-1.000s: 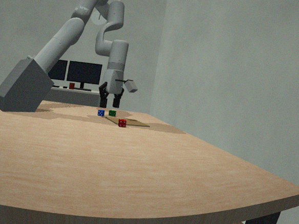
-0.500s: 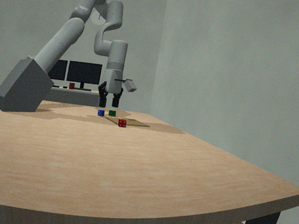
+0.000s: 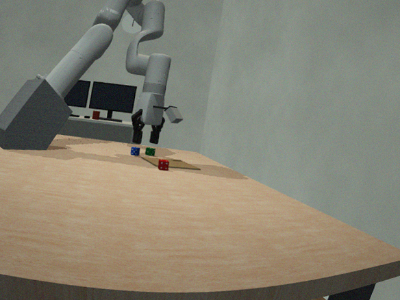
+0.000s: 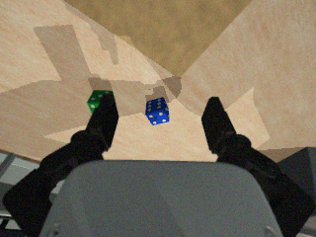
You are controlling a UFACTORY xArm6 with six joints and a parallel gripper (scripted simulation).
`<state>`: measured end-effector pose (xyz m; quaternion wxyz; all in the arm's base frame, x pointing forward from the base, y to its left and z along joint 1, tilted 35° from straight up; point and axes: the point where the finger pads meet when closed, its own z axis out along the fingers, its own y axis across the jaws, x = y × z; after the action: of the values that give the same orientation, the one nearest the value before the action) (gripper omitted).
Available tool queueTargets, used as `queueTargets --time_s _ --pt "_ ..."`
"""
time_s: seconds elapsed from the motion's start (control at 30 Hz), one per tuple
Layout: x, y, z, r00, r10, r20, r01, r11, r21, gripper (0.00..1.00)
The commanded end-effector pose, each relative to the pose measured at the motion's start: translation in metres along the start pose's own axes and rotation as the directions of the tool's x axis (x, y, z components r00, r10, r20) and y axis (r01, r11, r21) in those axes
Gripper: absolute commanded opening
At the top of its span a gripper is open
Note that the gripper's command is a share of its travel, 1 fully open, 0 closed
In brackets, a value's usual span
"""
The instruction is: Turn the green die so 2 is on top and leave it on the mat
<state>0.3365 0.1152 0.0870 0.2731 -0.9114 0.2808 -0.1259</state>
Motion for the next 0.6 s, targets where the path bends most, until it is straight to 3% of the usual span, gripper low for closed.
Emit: queueTargets --time_s 0.0,0.57 --pt "0.0005 -0.0006 -0.0003 1.0 0.0 -0.001 0.0 1.0 0.001 1.0" --pt "0.0013 -0.0051 -0.0003 1.0 0.0 -0.001 0.0 1.0 0.001 1.0"
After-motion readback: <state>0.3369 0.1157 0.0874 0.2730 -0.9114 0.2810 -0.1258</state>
